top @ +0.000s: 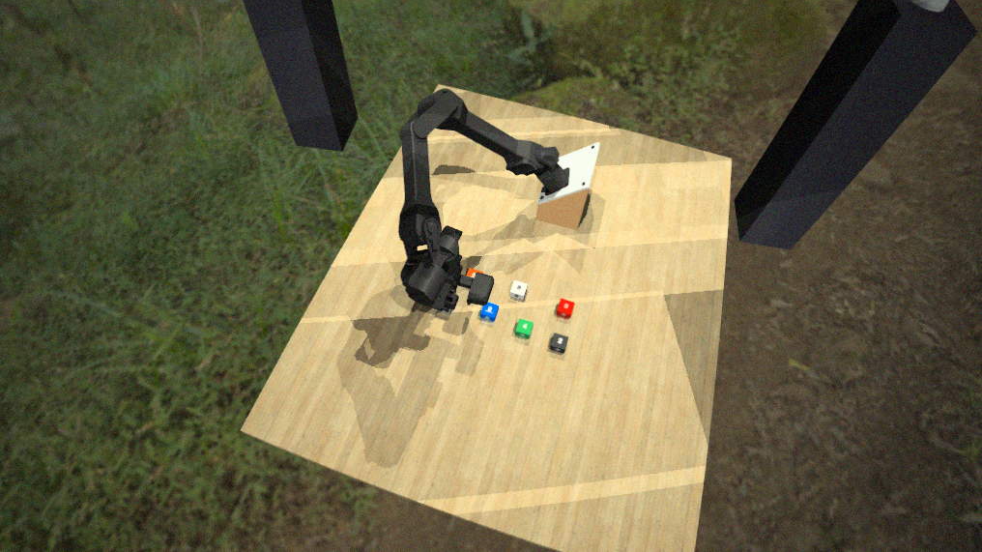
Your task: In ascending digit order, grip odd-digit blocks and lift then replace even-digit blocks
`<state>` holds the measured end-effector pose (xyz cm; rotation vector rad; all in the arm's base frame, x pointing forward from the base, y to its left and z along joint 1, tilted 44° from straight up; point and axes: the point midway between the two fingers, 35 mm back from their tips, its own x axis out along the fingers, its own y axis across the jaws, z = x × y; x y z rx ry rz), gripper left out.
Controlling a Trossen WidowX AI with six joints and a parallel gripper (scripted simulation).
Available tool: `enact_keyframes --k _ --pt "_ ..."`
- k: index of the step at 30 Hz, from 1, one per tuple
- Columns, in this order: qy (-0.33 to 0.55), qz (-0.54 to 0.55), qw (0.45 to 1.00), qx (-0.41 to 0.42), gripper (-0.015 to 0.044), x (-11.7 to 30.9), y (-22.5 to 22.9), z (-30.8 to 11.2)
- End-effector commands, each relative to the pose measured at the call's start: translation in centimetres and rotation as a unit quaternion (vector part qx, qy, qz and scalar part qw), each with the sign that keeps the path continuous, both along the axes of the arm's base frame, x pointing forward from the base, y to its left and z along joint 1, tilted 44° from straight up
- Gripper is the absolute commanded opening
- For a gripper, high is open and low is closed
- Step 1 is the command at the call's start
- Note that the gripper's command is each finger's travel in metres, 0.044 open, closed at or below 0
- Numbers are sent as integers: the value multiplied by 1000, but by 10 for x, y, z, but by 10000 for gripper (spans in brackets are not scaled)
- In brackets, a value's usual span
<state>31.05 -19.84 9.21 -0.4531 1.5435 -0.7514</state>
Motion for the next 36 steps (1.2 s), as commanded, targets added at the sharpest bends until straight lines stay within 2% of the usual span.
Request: enact_keyframes --k 1,3,5,10,14,23,27,32,36 --pt "-12 1 1000 -5 400 5 9 15" --pt "-12 1 1000 -5 400 5 9 15" --pt "-12 1 1000 -4 348 7 16 22" --pt "-12 1 1000 -3 216 14 62 70" --pt "-11 1 1000 -3 120 14 64 72" --pt "-12 1 1000 -3 120 15 67 70" --pt "-13 2 1000 6 120 39 119 17" --pt "-13 1 1000 3 120 46 180 -42" --pt "-12 1 1000 1 120 45 194 -55"
